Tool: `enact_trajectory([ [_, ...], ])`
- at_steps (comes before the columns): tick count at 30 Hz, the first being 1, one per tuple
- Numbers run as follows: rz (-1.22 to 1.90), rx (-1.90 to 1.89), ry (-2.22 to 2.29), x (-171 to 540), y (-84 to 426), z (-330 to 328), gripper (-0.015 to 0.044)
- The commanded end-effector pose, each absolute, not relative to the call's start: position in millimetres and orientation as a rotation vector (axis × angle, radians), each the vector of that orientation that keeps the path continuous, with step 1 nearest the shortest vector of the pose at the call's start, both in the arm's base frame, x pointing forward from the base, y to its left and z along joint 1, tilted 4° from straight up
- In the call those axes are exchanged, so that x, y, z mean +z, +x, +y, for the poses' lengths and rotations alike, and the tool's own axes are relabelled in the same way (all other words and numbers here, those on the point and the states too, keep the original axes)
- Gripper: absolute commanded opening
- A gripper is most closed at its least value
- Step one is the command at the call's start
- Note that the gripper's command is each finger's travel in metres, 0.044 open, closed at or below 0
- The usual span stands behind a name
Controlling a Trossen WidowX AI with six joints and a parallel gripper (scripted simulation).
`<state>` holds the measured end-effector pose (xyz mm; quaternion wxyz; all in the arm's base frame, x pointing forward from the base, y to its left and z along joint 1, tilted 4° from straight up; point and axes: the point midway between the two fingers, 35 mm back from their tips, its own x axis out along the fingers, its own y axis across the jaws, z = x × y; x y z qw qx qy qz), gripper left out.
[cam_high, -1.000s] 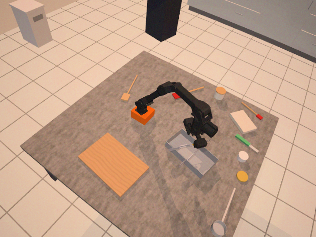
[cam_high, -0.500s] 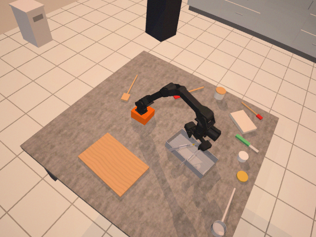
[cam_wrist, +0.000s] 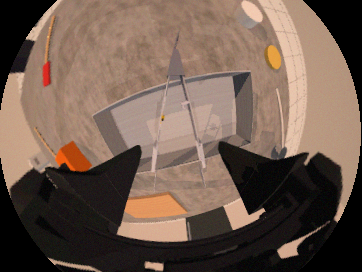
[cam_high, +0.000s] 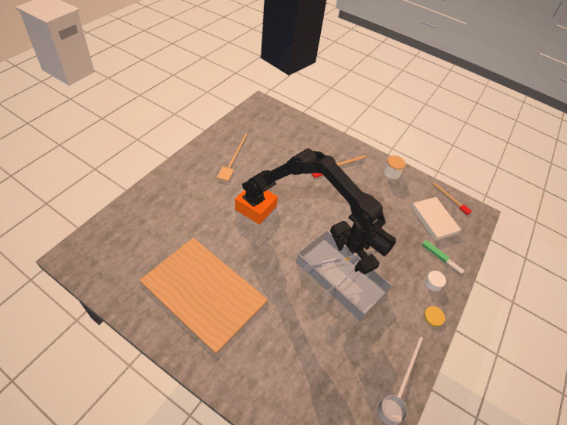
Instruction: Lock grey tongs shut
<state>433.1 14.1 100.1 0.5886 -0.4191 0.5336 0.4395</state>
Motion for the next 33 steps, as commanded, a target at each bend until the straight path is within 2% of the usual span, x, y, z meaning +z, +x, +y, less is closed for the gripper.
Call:
enact_trajectory([
  [1, 1.246, 1.028, -0.979, 92.1, 433.3, 14.4, 0.0440],
  [33, 1.246, 1.028, -0.979, 39.5, 435.9, 18.3, 0.0440],
])
